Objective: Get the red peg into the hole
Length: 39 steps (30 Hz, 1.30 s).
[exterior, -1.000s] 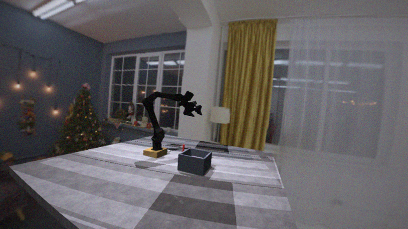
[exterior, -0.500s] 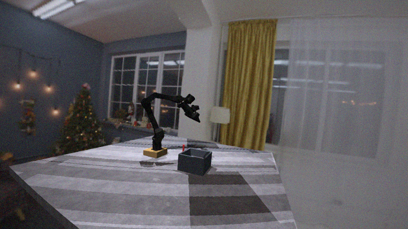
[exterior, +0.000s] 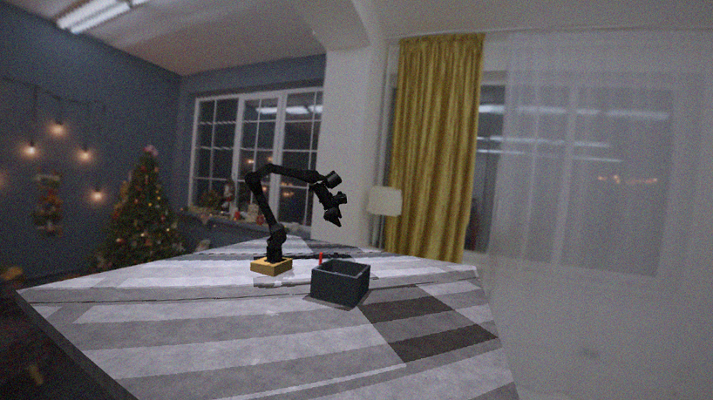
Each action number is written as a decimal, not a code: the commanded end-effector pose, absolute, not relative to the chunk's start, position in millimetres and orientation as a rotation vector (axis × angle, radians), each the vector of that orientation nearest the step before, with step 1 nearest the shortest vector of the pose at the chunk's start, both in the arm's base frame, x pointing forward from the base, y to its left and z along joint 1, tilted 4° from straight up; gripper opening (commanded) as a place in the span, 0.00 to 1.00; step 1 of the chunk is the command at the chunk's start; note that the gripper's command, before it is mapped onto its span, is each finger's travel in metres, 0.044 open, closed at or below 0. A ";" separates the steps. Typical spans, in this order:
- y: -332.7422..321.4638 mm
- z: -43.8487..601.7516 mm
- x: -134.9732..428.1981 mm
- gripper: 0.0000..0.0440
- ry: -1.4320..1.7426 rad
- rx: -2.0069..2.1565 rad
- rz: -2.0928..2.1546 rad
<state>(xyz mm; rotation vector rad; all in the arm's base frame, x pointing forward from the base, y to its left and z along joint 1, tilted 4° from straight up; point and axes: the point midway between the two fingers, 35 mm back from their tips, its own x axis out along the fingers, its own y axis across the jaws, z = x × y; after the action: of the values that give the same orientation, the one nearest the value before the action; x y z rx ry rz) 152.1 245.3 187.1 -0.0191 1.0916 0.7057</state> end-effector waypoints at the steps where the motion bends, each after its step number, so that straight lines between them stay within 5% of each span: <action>1: 230.6 174.6 153.0 1.00 1.157 0.046 0.597; 39: 143.8 46.0 140.8 1.00 1.452 0.641 -0.450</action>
<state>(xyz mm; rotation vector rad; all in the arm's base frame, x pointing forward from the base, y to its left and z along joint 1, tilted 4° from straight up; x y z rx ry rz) 142.7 148.4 61.1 0.6204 1.4532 -0.3939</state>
